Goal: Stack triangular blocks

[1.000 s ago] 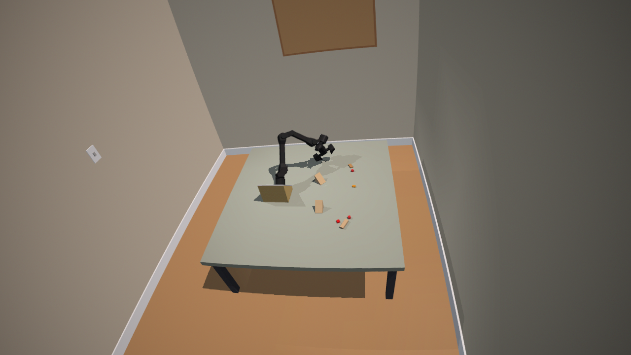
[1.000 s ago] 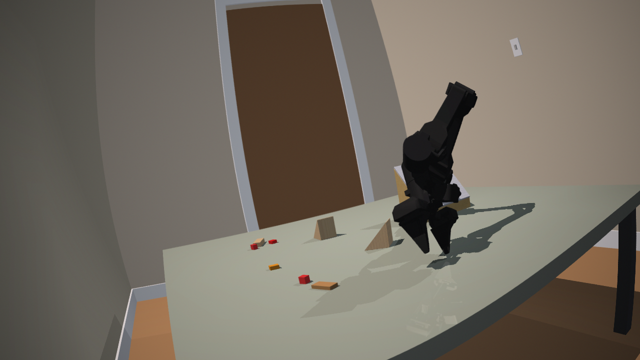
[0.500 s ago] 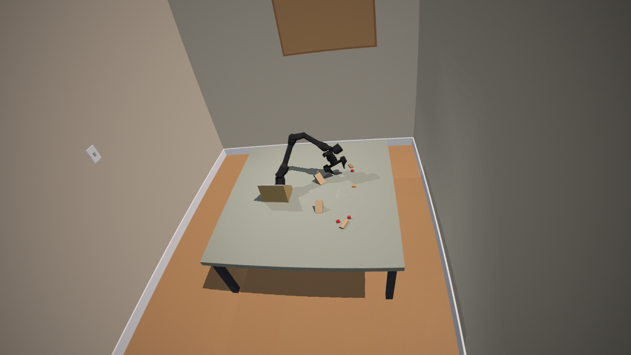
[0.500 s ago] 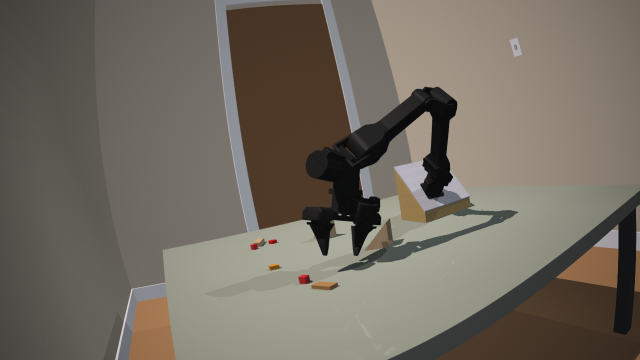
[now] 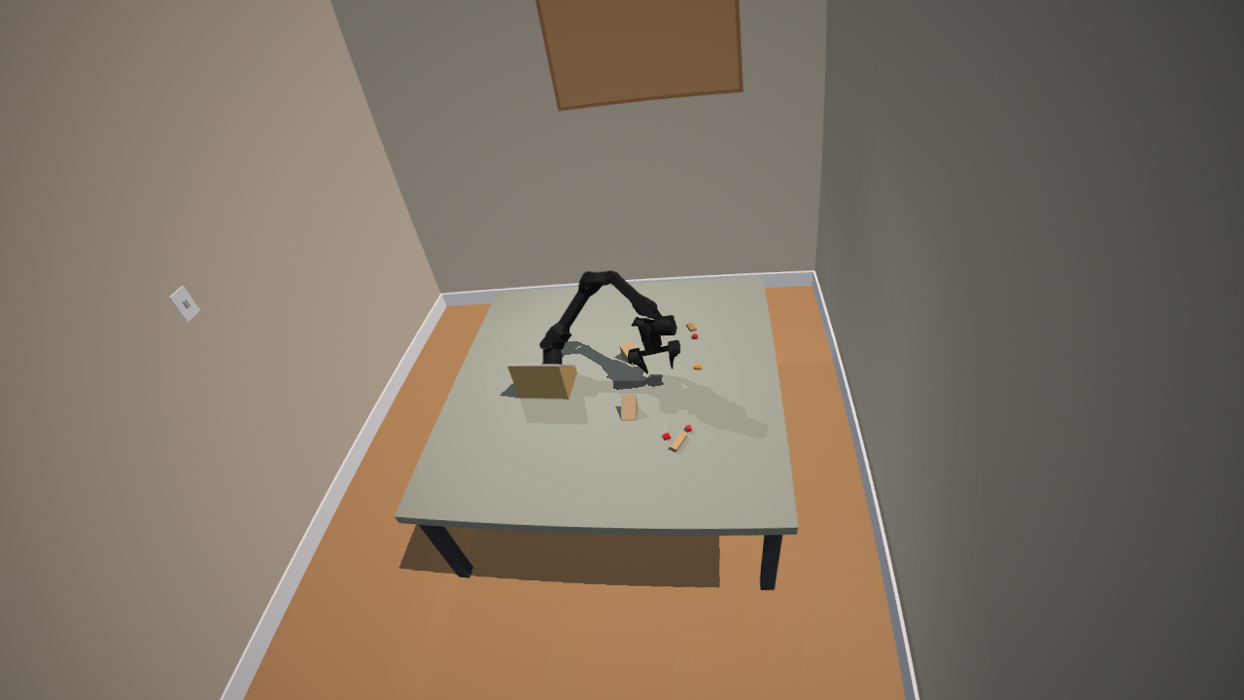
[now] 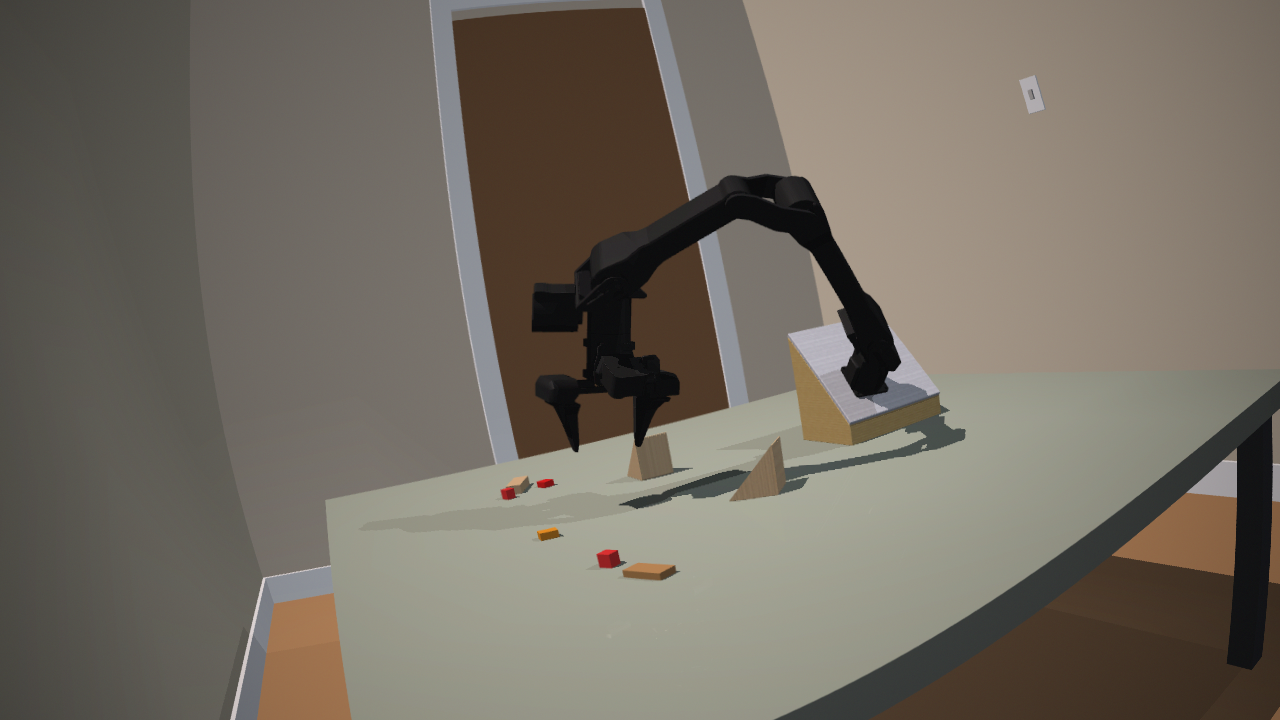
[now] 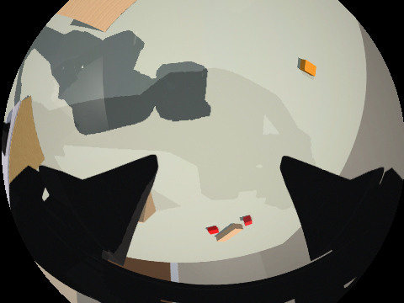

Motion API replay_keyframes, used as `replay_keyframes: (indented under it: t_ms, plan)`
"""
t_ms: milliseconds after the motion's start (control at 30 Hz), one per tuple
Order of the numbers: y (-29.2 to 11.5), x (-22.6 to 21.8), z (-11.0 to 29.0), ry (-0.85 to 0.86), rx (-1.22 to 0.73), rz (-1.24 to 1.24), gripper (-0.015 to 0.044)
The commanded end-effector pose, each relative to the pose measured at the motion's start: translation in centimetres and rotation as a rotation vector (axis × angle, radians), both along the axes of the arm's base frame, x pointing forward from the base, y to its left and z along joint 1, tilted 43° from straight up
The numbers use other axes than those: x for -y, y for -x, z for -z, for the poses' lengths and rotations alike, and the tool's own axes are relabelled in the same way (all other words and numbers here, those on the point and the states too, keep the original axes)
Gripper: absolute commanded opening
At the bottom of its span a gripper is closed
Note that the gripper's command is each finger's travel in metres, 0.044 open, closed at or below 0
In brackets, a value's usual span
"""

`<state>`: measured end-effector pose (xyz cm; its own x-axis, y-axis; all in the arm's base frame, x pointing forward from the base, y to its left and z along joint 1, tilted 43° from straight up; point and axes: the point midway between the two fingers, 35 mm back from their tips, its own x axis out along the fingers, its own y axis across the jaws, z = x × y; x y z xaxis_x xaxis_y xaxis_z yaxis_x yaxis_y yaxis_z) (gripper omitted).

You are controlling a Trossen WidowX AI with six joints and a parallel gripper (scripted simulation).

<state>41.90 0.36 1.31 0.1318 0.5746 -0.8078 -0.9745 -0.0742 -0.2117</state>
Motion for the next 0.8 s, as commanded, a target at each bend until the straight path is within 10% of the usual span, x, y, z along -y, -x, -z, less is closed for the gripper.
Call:
replay_keyframes:
  t_ms: [0, 233, 767]
  plan:
    - [2.1, 5.9, 3.2, -0.003, -0.081, 0.001, 0.044]
    - [7.9, 13.3, 7.7, -0.108, -0.189, -0.046, 0.044]
    - [8.2, 12.9, 8.7, -0.117, -0.193, -0.049, 0.044]
